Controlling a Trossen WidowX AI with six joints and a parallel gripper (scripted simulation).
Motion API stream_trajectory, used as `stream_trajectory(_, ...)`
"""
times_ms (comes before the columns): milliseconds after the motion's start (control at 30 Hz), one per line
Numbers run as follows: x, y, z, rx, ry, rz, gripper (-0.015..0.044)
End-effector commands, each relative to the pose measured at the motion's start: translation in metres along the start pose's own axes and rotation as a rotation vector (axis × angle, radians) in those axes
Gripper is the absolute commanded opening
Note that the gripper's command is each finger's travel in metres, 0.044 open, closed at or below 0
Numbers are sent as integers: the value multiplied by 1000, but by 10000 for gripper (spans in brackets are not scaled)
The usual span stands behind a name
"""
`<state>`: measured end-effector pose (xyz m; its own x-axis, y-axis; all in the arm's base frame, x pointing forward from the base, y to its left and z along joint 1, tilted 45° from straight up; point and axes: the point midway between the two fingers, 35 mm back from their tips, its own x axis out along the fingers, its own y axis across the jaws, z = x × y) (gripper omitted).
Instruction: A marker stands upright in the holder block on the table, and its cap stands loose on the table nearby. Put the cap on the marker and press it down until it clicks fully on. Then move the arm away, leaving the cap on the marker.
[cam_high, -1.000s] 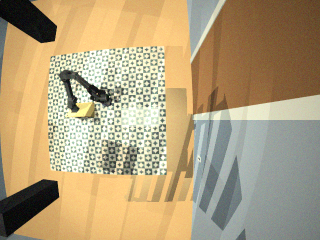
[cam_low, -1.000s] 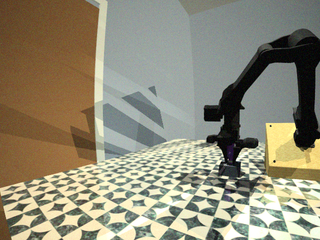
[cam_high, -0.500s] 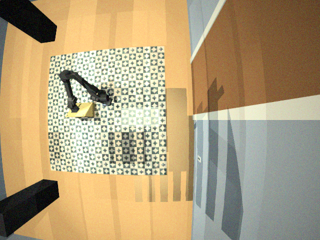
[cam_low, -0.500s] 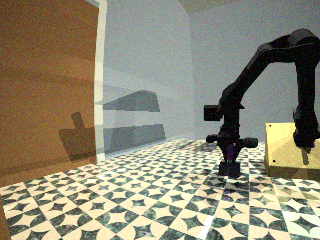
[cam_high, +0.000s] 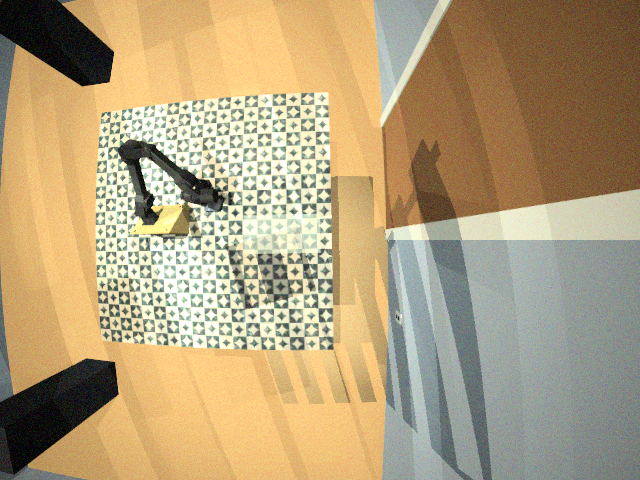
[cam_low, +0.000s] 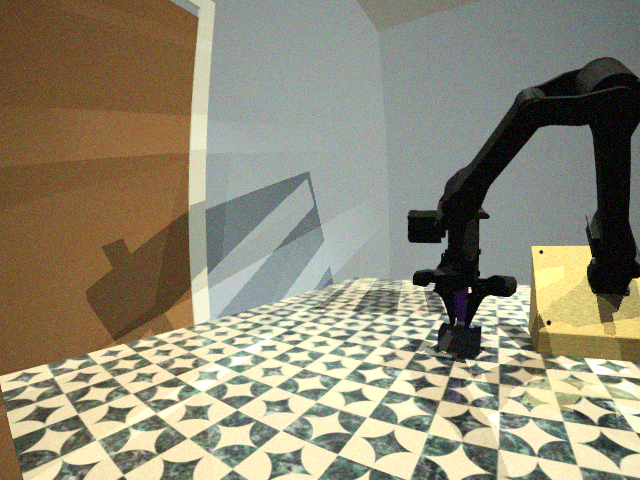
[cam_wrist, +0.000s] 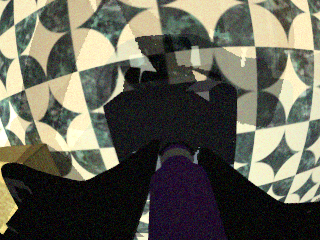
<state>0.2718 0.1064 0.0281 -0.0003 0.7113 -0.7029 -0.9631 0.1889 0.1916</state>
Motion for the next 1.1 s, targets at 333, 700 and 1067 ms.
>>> stream_trajectory(333,7,2,1,-15,8,11,0)
stream_trajectory(700,7,2,1,-15,8,11,0)
stream_trajectory(1067,0,0,0,0,0,0,210)
